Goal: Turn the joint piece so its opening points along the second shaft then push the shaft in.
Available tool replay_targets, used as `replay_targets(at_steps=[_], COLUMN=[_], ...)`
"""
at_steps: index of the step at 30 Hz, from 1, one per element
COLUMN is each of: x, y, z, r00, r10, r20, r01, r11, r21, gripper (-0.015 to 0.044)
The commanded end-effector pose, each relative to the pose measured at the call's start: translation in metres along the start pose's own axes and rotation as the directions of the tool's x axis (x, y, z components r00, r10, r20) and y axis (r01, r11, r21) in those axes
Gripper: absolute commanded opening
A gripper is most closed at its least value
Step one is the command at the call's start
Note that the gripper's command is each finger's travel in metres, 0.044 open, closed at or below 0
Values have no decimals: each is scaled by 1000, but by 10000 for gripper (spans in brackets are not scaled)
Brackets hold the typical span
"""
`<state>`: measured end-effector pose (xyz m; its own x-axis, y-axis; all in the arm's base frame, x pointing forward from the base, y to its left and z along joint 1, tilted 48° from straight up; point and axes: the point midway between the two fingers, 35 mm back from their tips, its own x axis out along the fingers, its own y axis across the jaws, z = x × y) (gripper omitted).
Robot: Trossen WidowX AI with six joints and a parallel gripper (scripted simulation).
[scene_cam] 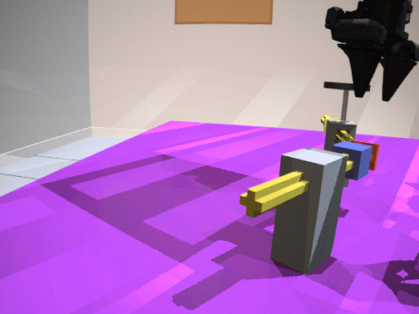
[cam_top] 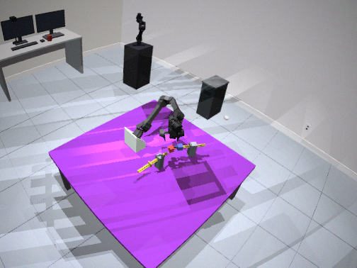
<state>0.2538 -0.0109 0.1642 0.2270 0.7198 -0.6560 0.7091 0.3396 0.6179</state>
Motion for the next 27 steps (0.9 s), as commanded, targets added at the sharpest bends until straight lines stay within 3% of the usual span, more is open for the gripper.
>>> replay_targets(at_steps=[1, 13, 27], x=[3, 9, 15], y=[-1, -2, -4], z=[1, 2, 2], r00=[1000, 998, 995], r10=[11, 38, 71], r20=[-14, -42, -73], r01=[-9, -13, 17], r11=[991, 874, 585], r21=[132, 486, 811], gripper=[440, 440, 440])
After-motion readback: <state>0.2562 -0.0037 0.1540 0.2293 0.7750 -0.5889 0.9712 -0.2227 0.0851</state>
